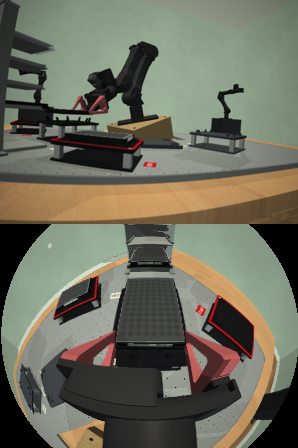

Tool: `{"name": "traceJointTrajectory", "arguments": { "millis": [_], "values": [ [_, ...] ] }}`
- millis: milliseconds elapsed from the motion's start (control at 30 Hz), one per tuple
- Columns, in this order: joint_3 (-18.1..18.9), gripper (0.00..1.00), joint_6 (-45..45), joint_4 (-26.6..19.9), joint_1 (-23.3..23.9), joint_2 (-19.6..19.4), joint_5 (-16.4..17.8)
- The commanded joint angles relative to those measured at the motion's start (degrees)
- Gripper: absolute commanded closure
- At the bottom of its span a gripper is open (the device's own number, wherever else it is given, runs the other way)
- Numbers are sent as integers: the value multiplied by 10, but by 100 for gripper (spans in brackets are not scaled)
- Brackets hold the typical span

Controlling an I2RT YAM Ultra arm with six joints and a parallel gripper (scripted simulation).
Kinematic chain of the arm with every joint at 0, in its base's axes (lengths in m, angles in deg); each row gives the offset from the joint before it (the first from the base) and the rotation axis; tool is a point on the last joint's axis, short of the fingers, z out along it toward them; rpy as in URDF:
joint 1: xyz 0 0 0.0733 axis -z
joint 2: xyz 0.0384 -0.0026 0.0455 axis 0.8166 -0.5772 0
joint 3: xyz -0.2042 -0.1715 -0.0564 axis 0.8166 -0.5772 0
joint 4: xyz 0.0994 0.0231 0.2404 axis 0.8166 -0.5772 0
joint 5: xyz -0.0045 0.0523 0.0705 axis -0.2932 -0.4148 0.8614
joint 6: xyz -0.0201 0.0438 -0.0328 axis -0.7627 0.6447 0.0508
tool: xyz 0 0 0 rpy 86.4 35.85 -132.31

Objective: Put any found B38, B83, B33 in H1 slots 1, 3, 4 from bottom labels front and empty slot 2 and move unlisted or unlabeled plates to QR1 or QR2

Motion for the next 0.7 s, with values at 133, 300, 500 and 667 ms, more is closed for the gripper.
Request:
{"name": "traceJointTrajectory", "arguments": {
  "millis": [133, 300, 500, 667],
  "values": [
    [15, 14, 0, -56, -1, 38, 0],
    [19, 14, 0, -75, -1, 53, 0],
    [30, 14, 0, -116, -1, 84, -1],
    [38, 14, 1, -146, -2, 106, -1]
  ]
}}
